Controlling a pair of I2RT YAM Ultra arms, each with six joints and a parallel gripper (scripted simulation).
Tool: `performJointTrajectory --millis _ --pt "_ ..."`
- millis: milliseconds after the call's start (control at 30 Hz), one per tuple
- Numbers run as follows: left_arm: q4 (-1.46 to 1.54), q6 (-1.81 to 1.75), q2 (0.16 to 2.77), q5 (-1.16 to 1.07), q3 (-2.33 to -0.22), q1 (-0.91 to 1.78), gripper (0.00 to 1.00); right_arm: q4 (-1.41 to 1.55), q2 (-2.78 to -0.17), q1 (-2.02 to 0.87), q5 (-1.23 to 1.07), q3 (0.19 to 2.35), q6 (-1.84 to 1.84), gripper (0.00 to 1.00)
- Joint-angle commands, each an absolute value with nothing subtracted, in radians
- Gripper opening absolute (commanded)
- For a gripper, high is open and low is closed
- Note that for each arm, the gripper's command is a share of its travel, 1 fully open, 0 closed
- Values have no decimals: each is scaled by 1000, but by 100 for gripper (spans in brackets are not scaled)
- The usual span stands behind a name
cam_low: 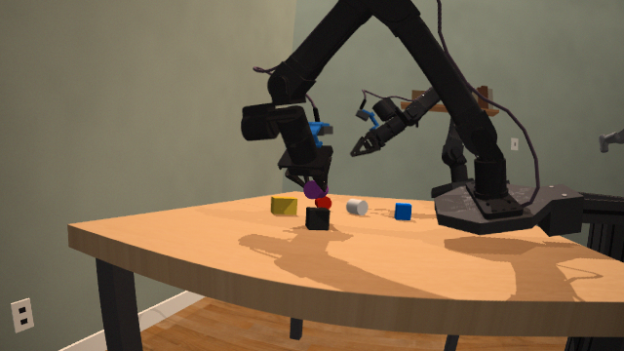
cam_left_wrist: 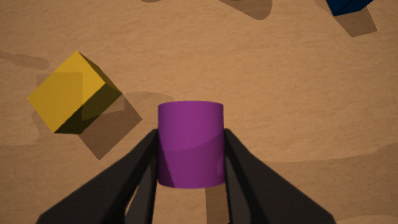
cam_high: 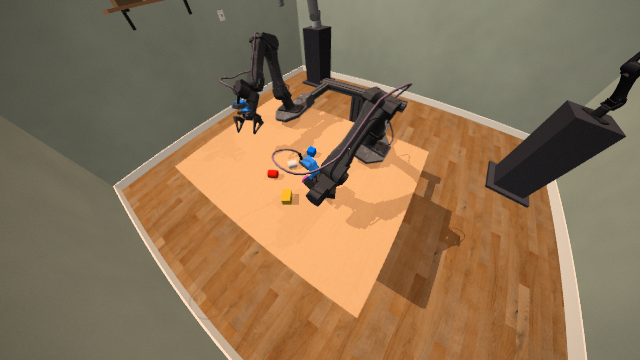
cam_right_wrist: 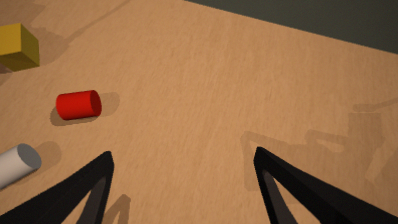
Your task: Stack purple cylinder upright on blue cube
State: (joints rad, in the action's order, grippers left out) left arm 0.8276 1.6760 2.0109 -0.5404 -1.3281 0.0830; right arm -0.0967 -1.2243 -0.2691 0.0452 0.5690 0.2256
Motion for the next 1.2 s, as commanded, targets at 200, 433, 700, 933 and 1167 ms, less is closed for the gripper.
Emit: performJointTrajectory --millis 200,433,700,933,1167 --pt "828 1664 2005 -557 -1353 90 34 197 -1117 62 -42 714 288 100" --pt "701 1523 1903 -550 -1205 160 34 285 -1087 213 -65 771 310 100" --pt "578 1290 1683 -510 -946 358 34 299 -1080 252 -72 788 315 100" --pt "484 1073 1520 -450 -792 567 34 301 -1079 255 -73 790 313 100" --pt "427 907 1426 -374 -718 757 34 299 -1078 255 -74 790 313 100"
